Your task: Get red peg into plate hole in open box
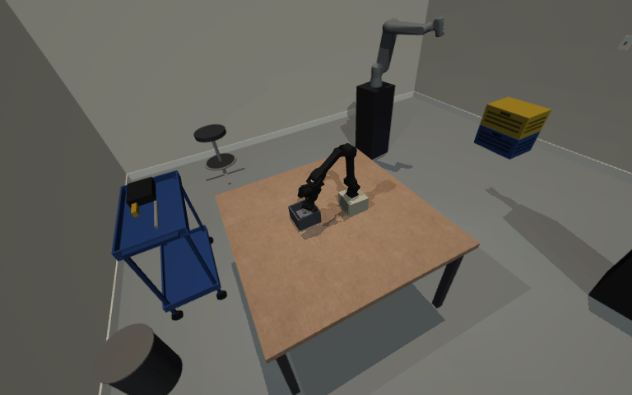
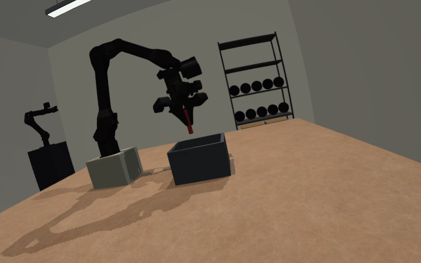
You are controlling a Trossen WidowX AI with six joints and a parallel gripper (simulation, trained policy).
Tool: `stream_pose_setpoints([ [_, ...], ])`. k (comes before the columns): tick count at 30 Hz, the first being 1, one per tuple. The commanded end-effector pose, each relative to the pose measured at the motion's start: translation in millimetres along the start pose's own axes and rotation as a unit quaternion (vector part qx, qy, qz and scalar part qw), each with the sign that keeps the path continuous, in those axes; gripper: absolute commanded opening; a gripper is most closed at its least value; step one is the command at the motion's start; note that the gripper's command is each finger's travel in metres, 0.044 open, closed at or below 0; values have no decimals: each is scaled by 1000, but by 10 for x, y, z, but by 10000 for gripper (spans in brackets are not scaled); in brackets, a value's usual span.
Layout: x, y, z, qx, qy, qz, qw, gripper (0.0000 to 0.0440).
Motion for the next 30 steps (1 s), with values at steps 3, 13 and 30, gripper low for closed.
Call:
stream_pose_setpoints([
  [3,3,-125,185,7,-15,0,1000,0],
  [13,-1,-396,362,25,-35,-4,999,0],
  [30,47,-844,499,36,-10,-24,999,255],
])
Point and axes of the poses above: the point midway between the two fingers, 35 mm back from their tips, its own y axis back along the fingers, its own x axis across the jaws, z = x × y, the point moved 5 cm from there along y, back along the fingers, and after that the axes turned 12 degrees about -y, right-handed, at the moved point
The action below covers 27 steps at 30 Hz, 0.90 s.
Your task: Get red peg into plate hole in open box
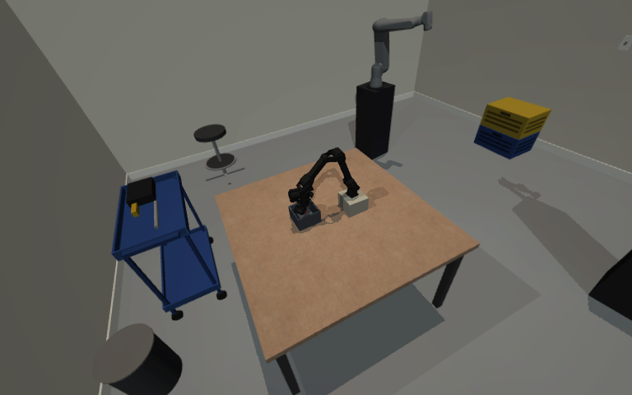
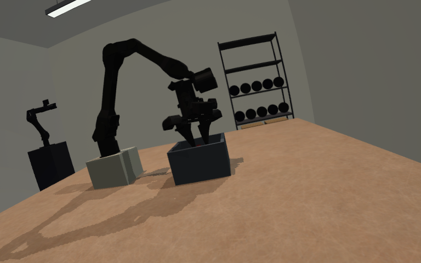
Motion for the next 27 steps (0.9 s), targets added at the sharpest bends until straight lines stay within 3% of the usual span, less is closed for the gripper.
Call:
stream_pose_setpoints([
  [1,72,-37,114,-10,7,2,1000,271],
  [12,233,-70,468,-48,12,14,999,440],
  [21,298,18,828,-99,-10,37,994,440],
  [27,300,21,839,-100,-10,38,994,440],
])
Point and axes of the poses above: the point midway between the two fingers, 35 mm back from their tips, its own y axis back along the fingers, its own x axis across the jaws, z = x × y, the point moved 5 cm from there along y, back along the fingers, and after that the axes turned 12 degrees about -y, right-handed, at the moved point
